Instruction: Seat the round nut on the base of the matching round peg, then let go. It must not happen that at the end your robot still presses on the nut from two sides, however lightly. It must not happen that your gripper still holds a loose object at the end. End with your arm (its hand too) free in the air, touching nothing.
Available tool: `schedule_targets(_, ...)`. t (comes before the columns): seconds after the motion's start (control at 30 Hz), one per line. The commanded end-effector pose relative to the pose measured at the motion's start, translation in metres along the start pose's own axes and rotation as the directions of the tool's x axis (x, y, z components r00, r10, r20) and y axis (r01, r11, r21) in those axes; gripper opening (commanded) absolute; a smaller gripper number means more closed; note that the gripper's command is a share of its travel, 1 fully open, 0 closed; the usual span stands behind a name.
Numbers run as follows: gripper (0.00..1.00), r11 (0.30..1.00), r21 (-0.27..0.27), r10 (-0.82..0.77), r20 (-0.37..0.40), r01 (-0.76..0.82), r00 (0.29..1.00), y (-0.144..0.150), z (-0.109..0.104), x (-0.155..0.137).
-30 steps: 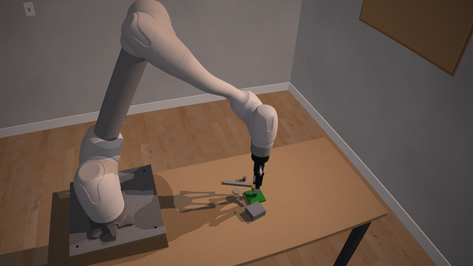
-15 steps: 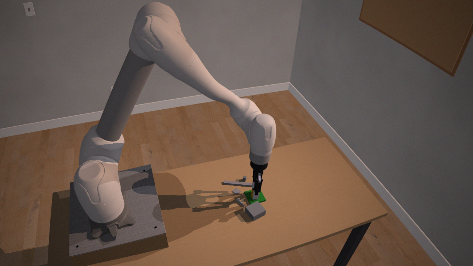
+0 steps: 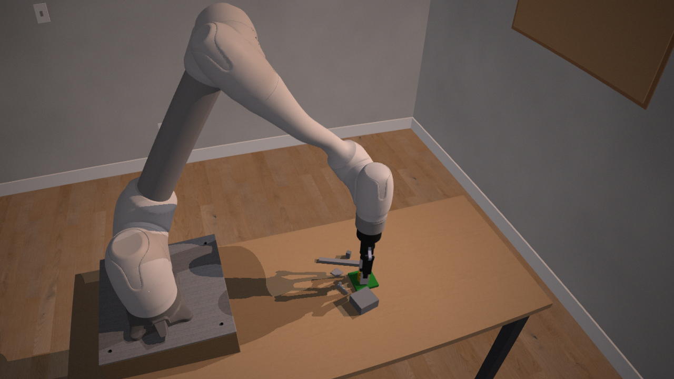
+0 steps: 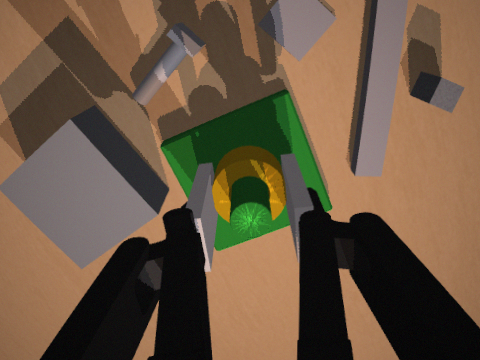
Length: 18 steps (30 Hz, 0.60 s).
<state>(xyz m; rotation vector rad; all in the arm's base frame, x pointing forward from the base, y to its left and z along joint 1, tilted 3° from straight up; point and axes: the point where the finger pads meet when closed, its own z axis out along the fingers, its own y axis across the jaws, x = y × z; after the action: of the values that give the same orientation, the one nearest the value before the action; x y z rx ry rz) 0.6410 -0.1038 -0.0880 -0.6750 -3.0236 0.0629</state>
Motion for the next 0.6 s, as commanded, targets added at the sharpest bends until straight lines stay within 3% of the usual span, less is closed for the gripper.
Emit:
schedule_targets(0.0,0.0,1.0,0.0,0.0,-0.001,0.0,1.0,0.0,0.0,0.0004)
schedule_targets(0.23,0.0,1.0,0.0,0.0,-0.001,0.0,1.0,0.0,0.0,0.0004)
schedule_targets(0.27,1.0,1.0,0.0,0.0,-0.001,0.0,1.0,0.0,0.0,0.0004)
schedule_targets(0.57,1.0,1.0,0.0,0.0,-0.001,0.0,1.0,0.0,0.0,0.0004)
